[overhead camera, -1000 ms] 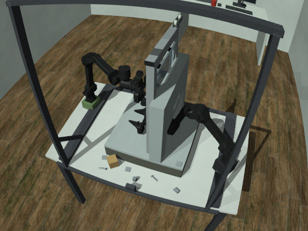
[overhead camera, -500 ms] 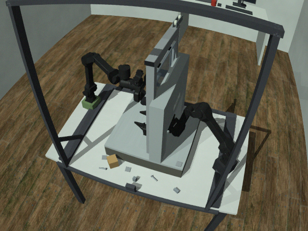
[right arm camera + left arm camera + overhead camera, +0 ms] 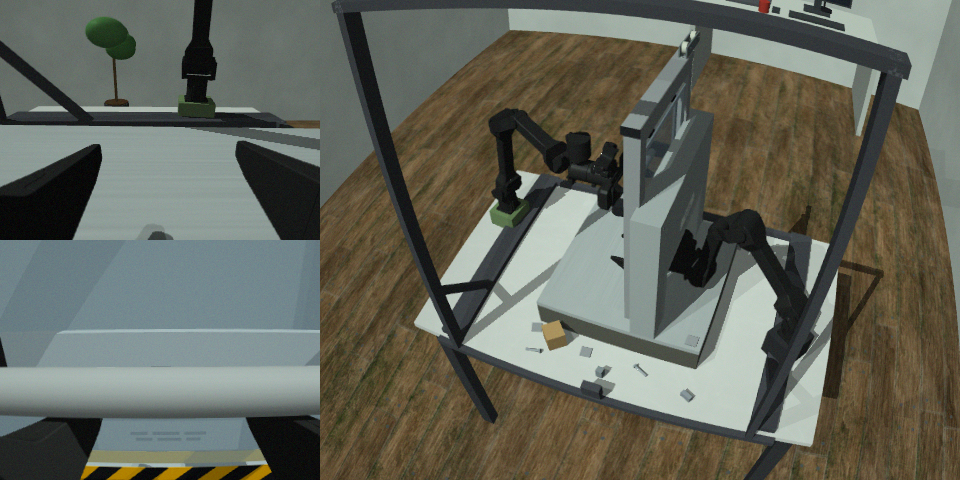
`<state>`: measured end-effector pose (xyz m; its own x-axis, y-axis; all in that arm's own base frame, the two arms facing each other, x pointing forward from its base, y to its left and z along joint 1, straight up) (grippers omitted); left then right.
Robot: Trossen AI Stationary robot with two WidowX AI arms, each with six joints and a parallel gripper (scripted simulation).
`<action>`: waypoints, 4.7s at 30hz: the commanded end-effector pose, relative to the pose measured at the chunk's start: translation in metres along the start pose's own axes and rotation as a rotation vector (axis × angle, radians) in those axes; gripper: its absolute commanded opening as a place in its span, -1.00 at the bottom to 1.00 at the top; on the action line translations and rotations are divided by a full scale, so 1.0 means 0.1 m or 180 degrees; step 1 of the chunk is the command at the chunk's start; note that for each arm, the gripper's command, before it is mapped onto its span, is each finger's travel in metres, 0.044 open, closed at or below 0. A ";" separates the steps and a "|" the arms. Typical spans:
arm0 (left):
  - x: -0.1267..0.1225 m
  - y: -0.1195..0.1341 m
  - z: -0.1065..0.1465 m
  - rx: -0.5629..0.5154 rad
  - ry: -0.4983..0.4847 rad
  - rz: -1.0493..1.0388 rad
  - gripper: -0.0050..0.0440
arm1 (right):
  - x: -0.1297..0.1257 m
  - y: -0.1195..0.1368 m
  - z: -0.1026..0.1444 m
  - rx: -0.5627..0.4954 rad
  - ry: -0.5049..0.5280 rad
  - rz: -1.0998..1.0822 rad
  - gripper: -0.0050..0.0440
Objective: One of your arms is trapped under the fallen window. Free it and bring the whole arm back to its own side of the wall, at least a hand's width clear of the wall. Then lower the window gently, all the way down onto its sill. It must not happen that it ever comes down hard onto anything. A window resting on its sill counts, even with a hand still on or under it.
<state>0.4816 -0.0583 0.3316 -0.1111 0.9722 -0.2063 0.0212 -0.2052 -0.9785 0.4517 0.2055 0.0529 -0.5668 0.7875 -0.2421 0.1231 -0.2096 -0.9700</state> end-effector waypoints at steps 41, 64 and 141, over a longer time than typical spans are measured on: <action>-0.21 -1.27 0.19 -0.0670 0.0180 0.0187 0.84 | -0.05 -0.13 0.73 -0.0026 -0.0004 0.0062 0.84; -0.21 -1.27 0.19 -0.0670 0.0180 0.0187 0.84 | -0.08 -0.28 1.19 0.0029 -0.0058 0.0160 0.84; -0.21 -1.27 0.19 -0.0670 0.0179 0.0187 0.84 | -0.73 -1.64 2.26 0.0247 0.0743 0.0050 0.84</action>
<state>0.4821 -0.0584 0.3647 -0.1131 0.9721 -0.2053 0.0156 -0.2048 -0.9787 0.2907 0.0595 0.2005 -0.4238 0.8696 -0.2532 0.0388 -0.2618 -0.9643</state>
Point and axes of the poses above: on each arm, the point midway between the two fingers, 35 mm back from their tips, its own z axis back along the fingers, its own x axis across the jaws, y = z × x, the point moved 2 cm from there along z, back along the fingers, and after that the axes turned 12 degrees about z, right-handed, at the moved point
